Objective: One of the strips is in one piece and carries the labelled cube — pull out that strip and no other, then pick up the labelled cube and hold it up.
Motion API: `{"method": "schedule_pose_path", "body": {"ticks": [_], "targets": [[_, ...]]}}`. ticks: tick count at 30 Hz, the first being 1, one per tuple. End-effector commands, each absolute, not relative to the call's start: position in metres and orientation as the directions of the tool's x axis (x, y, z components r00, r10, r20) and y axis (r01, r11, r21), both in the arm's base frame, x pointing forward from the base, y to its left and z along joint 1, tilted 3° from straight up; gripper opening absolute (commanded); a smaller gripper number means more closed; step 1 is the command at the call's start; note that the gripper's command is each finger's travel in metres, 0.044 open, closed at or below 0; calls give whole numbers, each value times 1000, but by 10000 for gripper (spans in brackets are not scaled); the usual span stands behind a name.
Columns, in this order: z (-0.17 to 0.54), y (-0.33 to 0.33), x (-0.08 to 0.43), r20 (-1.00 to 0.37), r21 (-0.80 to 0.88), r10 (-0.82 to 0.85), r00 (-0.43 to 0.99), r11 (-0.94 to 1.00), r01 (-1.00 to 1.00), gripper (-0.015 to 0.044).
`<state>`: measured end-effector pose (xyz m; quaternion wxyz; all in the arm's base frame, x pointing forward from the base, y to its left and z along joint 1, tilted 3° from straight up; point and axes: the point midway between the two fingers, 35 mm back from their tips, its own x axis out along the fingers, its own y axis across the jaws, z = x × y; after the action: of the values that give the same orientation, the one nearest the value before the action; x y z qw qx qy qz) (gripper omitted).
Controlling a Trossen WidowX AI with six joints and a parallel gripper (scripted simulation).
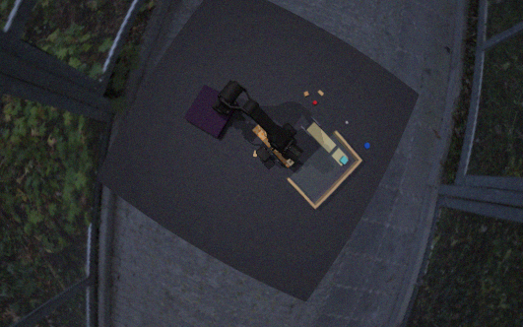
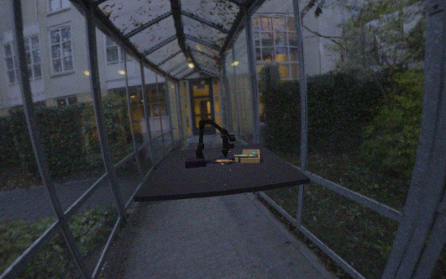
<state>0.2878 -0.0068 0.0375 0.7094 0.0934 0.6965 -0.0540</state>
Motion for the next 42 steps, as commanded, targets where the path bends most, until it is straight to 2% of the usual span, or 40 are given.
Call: {"method": "schedule_pose_path", "body": {"ticks": [1,28,35,42], "targets": [[39,-11,303,-998,59,55,24,977,205,440],[53,-32,393,-998,59,53,32,977,205,440],[45,-32,393,-998,59,53,32,977,205,256],[33,-31,394,-998,59,53,32,977,205,250]]}}
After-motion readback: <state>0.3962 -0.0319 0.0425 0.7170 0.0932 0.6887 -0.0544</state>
